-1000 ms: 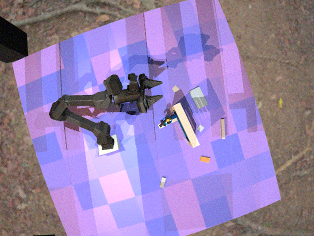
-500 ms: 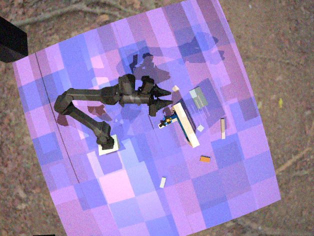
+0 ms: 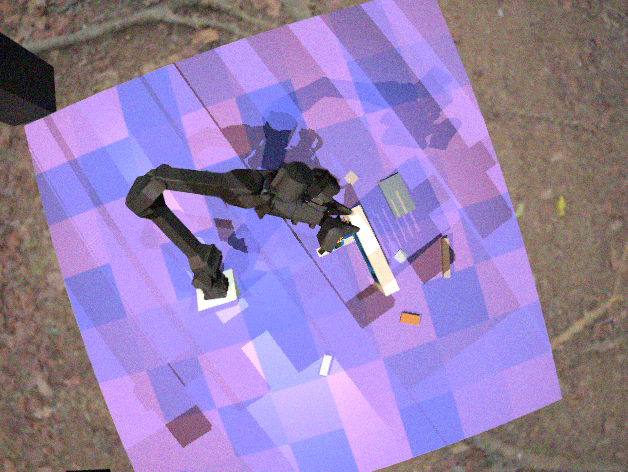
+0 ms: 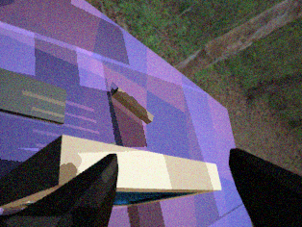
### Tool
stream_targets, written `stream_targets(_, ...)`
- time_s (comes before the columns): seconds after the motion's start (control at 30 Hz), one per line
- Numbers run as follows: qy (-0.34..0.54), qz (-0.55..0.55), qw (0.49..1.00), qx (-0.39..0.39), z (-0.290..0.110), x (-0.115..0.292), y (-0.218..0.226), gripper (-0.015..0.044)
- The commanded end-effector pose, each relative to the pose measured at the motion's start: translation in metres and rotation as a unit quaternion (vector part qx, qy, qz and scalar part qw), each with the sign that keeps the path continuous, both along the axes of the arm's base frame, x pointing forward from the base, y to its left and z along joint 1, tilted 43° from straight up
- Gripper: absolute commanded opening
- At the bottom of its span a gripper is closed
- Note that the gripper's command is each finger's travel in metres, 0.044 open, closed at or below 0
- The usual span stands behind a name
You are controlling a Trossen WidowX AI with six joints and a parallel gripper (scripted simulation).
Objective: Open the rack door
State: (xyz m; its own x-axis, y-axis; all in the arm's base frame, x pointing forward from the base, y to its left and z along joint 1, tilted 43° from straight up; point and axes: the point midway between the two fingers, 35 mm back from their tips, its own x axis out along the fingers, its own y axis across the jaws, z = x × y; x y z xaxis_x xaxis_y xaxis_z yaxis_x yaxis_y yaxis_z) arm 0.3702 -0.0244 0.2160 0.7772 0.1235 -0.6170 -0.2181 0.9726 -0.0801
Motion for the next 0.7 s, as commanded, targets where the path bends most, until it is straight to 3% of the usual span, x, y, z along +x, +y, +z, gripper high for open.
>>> stream_targets(0.0,0.040,0.019,0.999,0.006,-0.011,0.001,-0.002,0.0290)
stream_targets(0.67,0.254,0.123,0.954,0.104,-0.057,-0.014,-0.006,0.0290)
